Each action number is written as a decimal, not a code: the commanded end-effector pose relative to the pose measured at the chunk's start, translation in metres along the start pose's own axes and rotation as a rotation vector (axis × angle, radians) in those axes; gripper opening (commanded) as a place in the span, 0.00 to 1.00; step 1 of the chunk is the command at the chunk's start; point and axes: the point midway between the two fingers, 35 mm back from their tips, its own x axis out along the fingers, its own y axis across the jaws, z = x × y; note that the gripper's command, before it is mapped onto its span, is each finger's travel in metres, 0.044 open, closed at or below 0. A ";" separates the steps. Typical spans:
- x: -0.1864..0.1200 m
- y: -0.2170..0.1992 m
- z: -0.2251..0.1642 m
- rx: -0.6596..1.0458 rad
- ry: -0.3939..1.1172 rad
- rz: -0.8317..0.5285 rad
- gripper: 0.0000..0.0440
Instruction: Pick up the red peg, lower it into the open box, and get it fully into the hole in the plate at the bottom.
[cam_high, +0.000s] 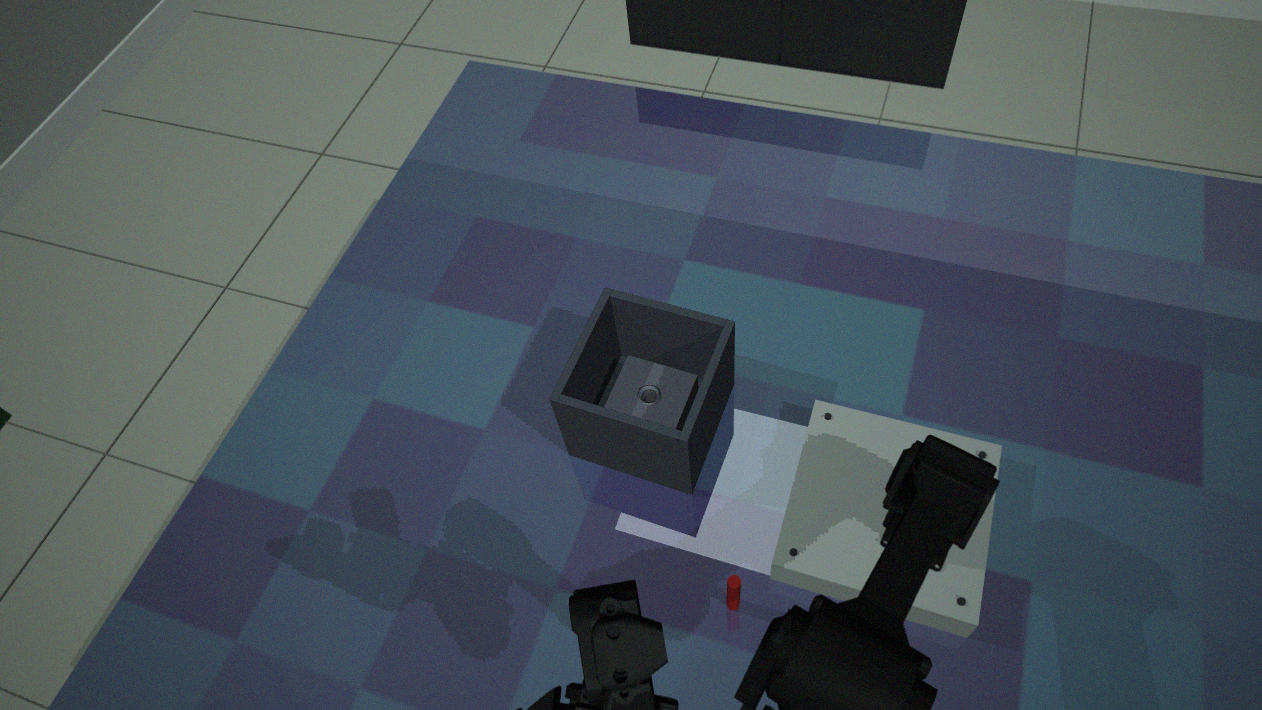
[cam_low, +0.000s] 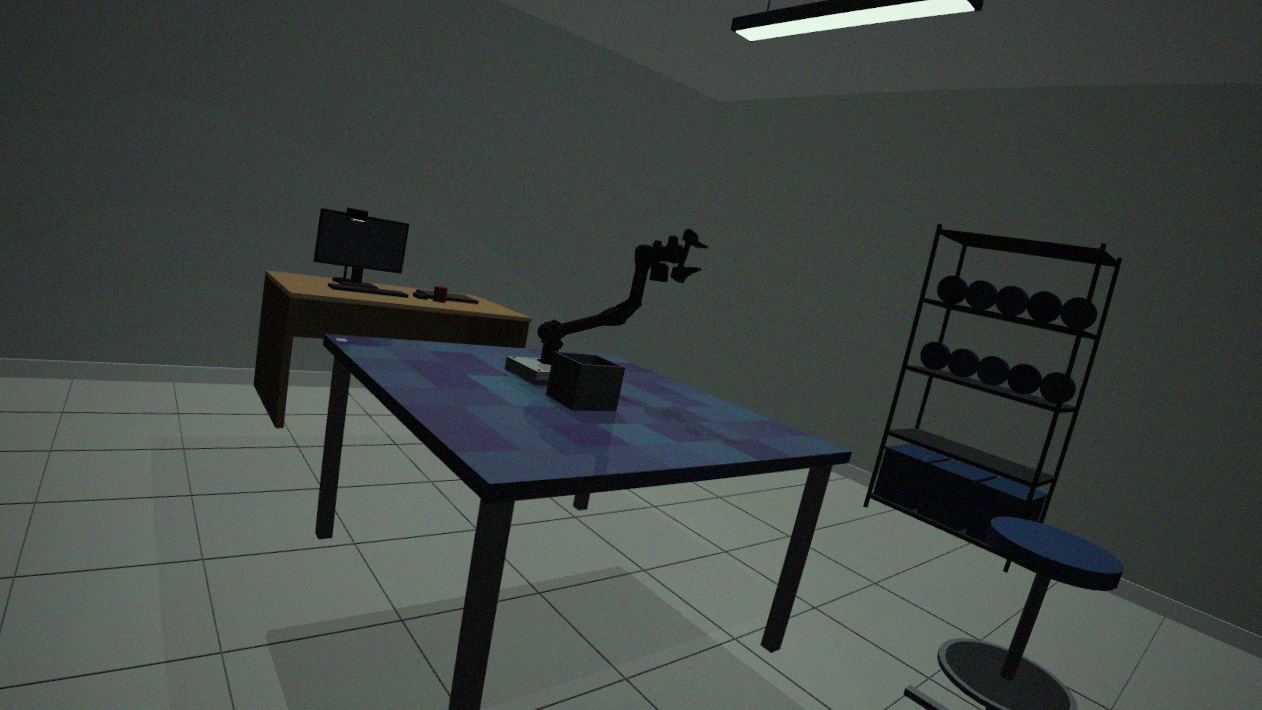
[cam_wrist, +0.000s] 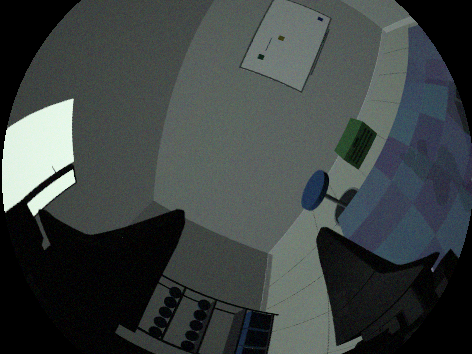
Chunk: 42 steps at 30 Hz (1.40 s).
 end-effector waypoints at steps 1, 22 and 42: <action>-0.003 0.006 0.002 0.014 0.004 0.013 0.96; -0.096 0.112 0.051 0.649 0.231 0.262 1.00; -0.164 0.174 0.137 1.280 0.473 0.430 1.00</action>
